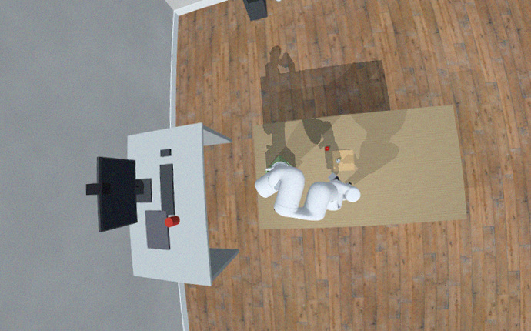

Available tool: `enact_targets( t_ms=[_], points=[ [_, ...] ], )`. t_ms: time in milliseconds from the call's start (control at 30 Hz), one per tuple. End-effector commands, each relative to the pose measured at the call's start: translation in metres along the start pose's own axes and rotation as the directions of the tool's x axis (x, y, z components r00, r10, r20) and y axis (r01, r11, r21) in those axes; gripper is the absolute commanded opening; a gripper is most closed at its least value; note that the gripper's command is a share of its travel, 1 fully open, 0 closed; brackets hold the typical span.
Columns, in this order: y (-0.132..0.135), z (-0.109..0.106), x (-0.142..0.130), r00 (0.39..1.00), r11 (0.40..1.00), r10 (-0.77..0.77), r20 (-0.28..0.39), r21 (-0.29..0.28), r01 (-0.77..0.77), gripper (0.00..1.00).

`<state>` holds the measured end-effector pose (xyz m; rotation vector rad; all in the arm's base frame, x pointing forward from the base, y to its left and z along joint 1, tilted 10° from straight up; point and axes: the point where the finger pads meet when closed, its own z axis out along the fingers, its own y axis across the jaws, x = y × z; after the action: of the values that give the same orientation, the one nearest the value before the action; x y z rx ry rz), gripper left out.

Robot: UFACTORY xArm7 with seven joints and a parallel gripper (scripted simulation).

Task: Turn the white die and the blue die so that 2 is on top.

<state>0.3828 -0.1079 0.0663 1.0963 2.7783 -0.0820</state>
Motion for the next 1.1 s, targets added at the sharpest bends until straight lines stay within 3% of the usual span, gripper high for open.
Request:
enact_targets(
  t_ms=[0,400,500,567,867,1000,1067],
  points=[
    [0.0007,-0.0003,-0.0011,0.999,0.999,0.040,0.002,0.000,-0.040,0.21],
    [0.0020,0.0040,-0.0003,0.914,0.914,0.405,-0.002,0.007,-0.405,0.21],
    [0.0020,0.0041,-0.0003,0.910,0.910,0.415,-0.002,0.008,-0.415,0.21],
    [0.0026,0.0052,-0.0002,0.852,0.852,0.523,-0.002,0.009,-0.523,0.21],
    [0.0037,0.0069,-0.0003,0.719,0.719,0.695,0.000,0.011,-0.695,0.21],
    [0.0044,0.0077,-0.0006,0.616,0.616,0.788,0.001,0.011,-0.788,0.21],
    [0.0044,0.0077,-0.0006,0.616,0.616,0.788,0.001,0.011,-0.788,0.21]
  ],
)
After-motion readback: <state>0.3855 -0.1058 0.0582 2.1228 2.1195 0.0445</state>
